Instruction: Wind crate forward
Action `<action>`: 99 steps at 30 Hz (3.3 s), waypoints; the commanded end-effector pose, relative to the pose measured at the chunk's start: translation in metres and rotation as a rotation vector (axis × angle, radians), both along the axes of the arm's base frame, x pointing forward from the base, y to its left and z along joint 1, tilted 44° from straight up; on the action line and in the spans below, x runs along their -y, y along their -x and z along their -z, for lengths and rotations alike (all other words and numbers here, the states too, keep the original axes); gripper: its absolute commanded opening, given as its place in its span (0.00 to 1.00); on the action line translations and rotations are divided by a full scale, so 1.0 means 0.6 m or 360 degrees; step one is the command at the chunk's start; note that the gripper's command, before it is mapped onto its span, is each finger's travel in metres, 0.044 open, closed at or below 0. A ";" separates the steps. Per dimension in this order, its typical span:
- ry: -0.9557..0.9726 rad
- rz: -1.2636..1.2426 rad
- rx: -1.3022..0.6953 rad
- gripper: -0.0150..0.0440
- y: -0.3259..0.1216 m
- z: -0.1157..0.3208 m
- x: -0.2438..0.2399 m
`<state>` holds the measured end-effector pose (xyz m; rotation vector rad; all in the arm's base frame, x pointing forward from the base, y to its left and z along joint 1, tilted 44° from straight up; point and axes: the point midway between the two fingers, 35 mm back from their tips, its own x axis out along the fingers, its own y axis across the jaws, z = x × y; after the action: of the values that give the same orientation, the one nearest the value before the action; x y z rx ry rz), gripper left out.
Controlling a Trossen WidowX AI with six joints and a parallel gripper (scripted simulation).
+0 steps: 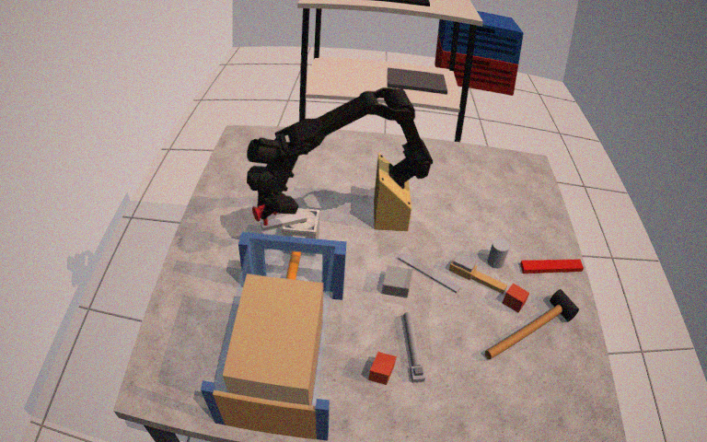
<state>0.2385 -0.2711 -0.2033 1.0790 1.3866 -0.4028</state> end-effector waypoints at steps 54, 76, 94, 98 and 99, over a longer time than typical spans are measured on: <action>-0.0041 -0.0025 0.0056 0.25 -0.090 -0.083 -0.112; -0.0045 -0.0025 0.0054 0.25 -0.083 -0.119 -0.153; -0.0049 -0.0025 0.0052 0.25 -0.065 -0.146 -0.184; -0.0049 -0.0025 0.0052 0.25 -0.060 -0.152 -0.190; -0.0049 -0.0025 0.0052 0.25 -0.058 -0.154 -0.192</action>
<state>0.2798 -0.1662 -0.1147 1.0698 1.3597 -0.3600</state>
